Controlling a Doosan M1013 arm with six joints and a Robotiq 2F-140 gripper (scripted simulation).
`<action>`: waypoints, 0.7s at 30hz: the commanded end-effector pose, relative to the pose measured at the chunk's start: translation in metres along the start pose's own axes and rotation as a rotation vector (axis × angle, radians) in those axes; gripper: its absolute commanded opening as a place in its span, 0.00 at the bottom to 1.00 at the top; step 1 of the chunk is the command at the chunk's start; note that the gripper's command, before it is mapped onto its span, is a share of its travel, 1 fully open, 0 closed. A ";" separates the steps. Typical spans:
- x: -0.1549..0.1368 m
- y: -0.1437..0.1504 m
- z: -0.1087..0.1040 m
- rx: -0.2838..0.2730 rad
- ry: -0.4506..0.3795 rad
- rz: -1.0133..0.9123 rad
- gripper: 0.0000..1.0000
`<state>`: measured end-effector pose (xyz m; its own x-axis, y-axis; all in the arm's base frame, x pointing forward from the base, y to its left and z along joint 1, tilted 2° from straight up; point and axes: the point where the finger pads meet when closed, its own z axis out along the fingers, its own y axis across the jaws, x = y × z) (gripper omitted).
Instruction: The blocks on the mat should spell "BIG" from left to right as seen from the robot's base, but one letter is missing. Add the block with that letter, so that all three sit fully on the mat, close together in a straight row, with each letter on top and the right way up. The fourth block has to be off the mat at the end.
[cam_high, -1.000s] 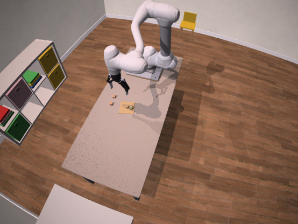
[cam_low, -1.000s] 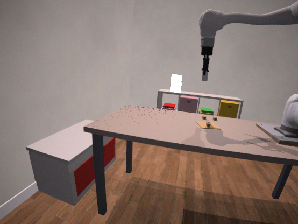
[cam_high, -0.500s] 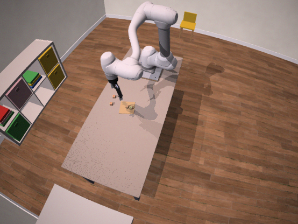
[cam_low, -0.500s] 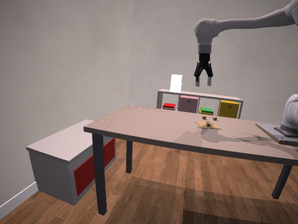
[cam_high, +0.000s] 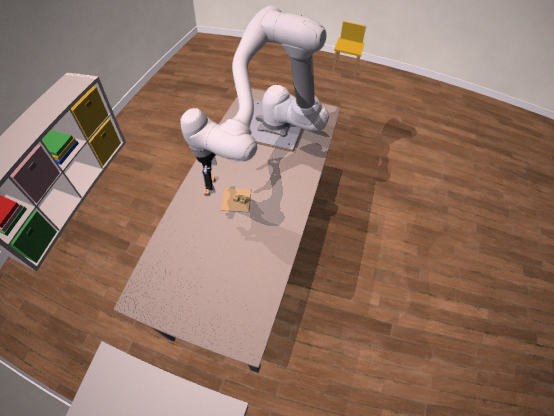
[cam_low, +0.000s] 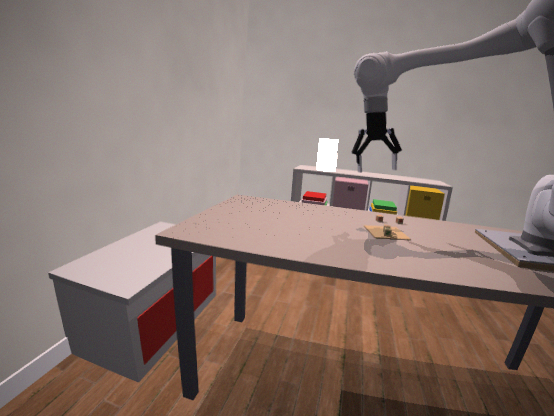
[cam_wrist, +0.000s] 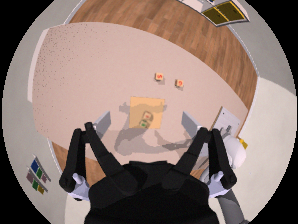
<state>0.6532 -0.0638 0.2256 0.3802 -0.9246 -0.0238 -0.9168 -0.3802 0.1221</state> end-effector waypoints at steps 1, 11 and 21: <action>0.006 0.002 0.010 -0.015 0.000 0.133 1.00; 0.022 0.008 0.038 -0.051 0.001 0.471 1.00; 0.037 0.016 0.065 -0.087 0.012 0.796 1.00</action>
<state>0.6460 -0.1005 0.1694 -0.2916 -0.9524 0.0894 -0.9365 0.3033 0.1762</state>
